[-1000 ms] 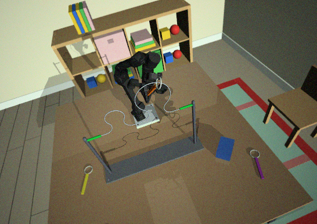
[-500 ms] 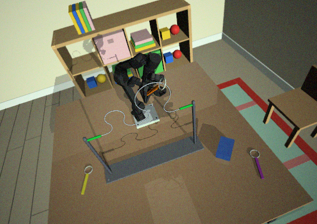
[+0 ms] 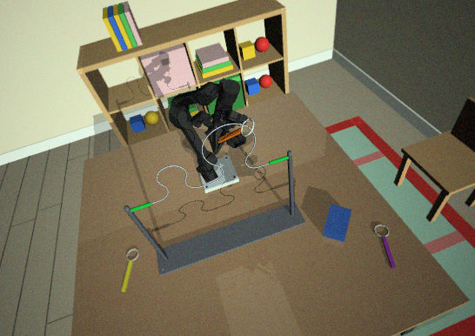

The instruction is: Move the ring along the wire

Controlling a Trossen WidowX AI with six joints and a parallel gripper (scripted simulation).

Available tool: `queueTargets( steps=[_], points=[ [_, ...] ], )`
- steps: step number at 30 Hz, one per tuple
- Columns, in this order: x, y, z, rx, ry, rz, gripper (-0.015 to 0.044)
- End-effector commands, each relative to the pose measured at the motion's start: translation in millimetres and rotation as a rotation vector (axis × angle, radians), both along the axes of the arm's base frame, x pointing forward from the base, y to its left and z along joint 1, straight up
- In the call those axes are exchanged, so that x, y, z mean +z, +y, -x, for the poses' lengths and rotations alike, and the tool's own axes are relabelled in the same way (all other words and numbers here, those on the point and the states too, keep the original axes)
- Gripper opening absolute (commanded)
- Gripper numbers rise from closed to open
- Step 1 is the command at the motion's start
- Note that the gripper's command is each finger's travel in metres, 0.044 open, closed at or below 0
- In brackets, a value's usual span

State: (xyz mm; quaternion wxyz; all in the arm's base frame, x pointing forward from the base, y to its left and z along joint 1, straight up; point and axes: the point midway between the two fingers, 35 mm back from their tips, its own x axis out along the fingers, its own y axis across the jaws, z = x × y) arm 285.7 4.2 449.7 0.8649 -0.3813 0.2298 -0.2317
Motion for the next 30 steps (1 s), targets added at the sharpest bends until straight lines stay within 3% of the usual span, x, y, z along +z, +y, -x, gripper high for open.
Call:
queueTargets(
  steps=[1,30],
  points=[
    [3.7,-3.1,3.1,-0.005,0.000,0.044,-0.0150],
    [16.5,-10.2,4.4,-0.008,0.063,0.398,-0.0150]
  ],
)
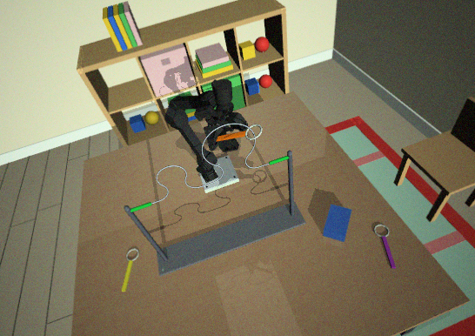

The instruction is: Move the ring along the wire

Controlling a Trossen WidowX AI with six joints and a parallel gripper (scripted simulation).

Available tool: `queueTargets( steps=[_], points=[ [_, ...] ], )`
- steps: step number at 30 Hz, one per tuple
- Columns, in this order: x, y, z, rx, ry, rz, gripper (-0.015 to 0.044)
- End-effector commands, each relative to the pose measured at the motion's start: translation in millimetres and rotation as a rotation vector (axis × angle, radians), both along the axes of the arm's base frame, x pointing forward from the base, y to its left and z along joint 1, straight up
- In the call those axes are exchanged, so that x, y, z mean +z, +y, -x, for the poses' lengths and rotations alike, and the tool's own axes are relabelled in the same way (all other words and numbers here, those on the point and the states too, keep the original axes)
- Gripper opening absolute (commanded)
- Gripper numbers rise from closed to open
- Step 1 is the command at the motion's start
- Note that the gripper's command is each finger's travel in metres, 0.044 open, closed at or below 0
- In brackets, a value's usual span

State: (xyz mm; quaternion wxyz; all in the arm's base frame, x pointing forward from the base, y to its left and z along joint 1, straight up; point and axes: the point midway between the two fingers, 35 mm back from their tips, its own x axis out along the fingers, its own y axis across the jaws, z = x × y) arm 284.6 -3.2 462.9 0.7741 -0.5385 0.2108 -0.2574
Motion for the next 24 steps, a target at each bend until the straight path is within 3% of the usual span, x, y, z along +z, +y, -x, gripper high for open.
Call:
queueTargets(
  steps=[1,24],
  points=[
    [3.9,-3.0,3.3,-0.007,0.002,0.046,-0.0150],
    [15.5,-5.0,3.8,-0.011,0.053,0.329,-0.0150]
  ],
)
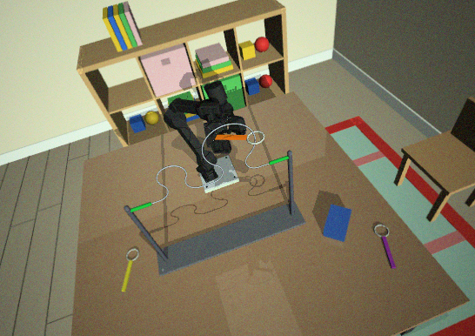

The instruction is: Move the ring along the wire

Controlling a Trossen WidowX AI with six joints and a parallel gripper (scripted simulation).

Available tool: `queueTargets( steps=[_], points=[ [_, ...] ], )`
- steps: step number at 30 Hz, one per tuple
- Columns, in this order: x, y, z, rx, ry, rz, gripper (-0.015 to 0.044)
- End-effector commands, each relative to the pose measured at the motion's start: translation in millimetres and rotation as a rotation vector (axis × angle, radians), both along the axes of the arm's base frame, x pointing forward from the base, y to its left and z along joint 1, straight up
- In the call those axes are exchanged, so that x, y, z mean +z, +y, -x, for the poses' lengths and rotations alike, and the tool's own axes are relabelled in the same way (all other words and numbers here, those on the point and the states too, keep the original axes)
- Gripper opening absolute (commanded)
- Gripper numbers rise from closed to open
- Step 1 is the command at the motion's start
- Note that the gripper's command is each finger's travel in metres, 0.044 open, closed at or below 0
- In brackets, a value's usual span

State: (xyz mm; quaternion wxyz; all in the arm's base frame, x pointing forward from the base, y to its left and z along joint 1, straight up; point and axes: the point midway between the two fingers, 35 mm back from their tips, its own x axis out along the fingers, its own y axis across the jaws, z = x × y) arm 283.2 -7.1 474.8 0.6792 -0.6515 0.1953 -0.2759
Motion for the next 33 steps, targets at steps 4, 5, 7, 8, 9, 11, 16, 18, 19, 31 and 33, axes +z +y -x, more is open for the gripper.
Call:
queueTargets(
  steps=[4,5,7,8,9,11,16,18,19,31,33],
  points=[
    [5.6,-1.2,2.4,0.002,0.008,0.084,-0.0150],
    [6.1,-1.1,2.4,0.002,0.010,0.096,-0.0150],
    [7.2,-1.1,2.4,0.002,0.015,0.121,-0.0150],
    [7.7,-1.1,2.4,0.001,0.017,0.133,-0.0150],
    [8.2,-1.1,2.4,0.001,0.019,0.145,-0.0150],
    [9.2,-1.0,2.4,0.001,0.024,0.170,-0.0150],
    [11.8,-0.6,2.4,0.000,0.035,0.231,-0.0150],
    [12.8,-0.5,2.4,-0.001,0.039,0.256,-0.0150],
    [13.3,-0.4,2.4,-0.001,0.042,0.268,-0.0150],
    [19.2,1.3,2.2,-0.004,0.068,0.415,-0.0150],
    [20.2,1.7,2.1,-0.005,0.073,0.439,-0.0150]
  ],
)
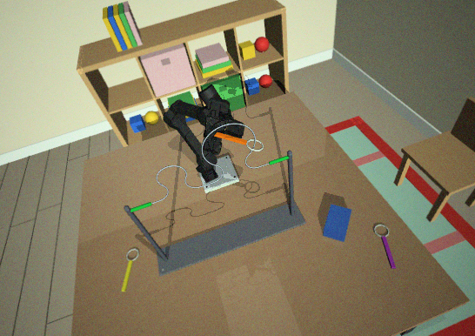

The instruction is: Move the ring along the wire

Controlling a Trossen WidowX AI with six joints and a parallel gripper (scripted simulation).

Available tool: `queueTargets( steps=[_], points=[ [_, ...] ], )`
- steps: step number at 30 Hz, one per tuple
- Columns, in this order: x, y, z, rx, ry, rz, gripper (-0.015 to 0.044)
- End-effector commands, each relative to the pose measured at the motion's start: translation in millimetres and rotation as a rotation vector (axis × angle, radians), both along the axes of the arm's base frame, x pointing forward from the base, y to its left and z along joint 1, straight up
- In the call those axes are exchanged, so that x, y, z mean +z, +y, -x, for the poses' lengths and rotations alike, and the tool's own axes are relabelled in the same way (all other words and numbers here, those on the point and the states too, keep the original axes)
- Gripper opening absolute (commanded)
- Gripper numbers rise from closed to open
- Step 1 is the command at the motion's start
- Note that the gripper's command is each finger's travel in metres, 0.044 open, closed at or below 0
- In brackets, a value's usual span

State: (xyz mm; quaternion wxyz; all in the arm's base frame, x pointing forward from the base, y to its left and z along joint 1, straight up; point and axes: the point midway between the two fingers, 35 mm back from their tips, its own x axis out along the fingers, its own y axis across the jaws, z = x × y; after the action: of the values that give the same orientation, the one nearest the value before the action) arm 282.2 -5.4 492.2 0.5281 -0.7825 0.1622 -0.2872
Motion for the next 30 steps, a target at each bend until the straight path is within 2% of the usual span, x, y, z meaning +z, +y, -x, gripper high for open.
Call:
queueTargets(
  steps=[1,30],
  points=[
    [3.3,0.1,1.1,0.001,0.003,0.051,-0.0150],
    [9.1,2.2,0.9,-0.007,0.054,0.339,-0.0150]
  ],
)
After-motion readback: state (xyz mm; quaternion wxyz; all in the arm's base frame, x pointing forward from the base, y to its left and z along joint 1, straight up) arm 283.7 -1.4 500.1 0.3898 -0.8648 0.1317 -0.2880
